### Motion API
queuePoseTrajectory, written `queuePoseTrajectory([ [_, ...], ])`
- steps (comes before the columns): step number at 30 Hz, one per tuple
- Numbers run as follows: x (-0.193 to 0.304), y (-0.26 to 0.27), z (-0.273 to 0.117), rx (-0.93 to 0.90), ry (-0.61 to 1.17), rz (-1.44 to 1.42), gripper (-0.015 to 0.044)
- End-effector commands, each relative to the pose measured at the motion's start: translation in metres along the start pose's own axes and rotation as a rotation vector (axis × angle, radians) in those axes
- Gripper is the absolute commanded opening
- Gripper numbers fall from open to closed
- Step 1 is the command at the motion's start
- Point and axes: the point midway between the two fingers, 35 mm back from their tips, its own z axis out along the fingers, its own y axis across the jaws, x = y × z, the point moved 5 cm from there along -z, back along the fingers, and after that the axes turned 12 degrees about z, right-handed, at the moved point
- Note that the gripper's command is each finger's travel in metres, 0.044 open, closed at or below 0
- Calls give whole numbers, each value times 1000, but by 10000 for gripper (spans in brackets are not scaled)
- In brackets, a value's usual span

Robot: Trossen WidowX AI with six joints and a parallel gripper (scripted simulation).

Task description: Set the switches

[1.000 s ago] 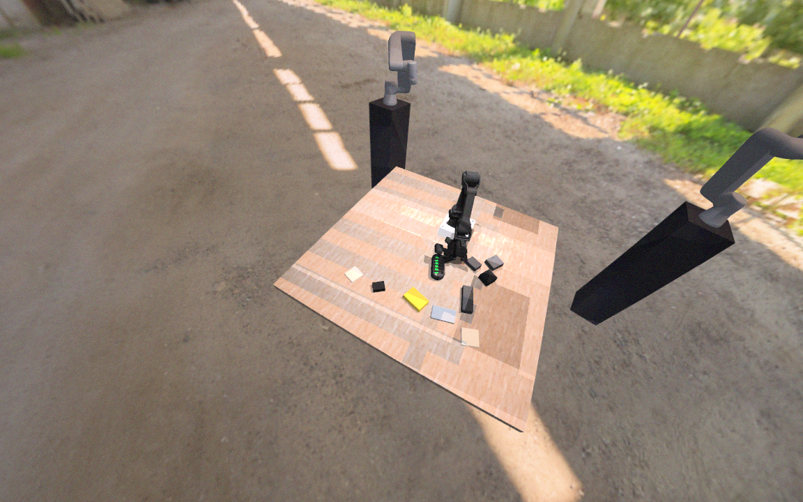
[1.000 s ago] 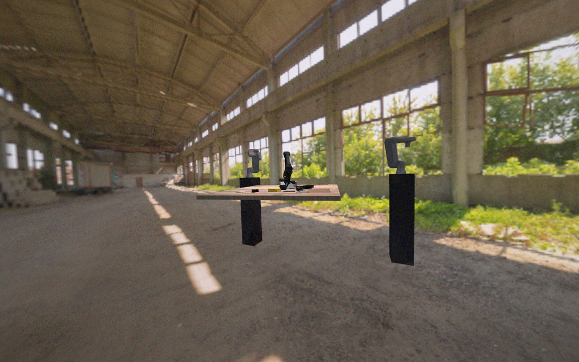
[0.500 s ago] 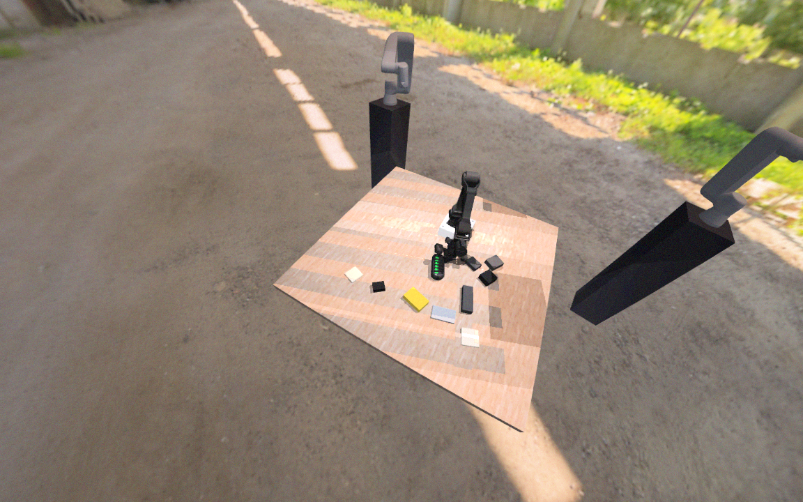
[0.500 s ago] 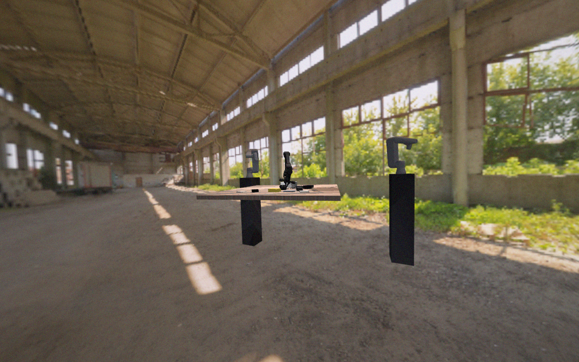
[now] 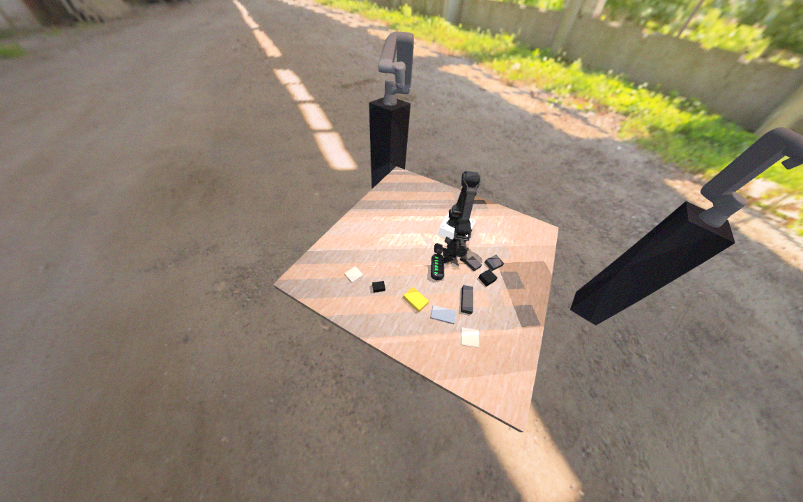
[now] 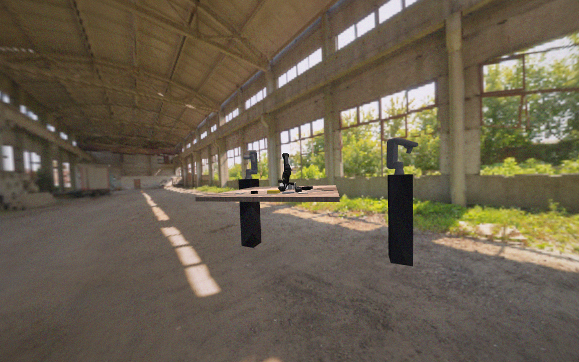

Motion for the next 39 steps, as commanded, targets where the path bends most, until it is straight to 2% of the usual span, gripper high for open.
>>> queuePoseTrajectory([
  [1,3,9,3,-33,1,29,0],
  [27,5,12,5,-38,0,39,0],
  [33,9,1,-51,27,2,-22,0],
  [39,9,1,-54,28,2,-24,0],
])
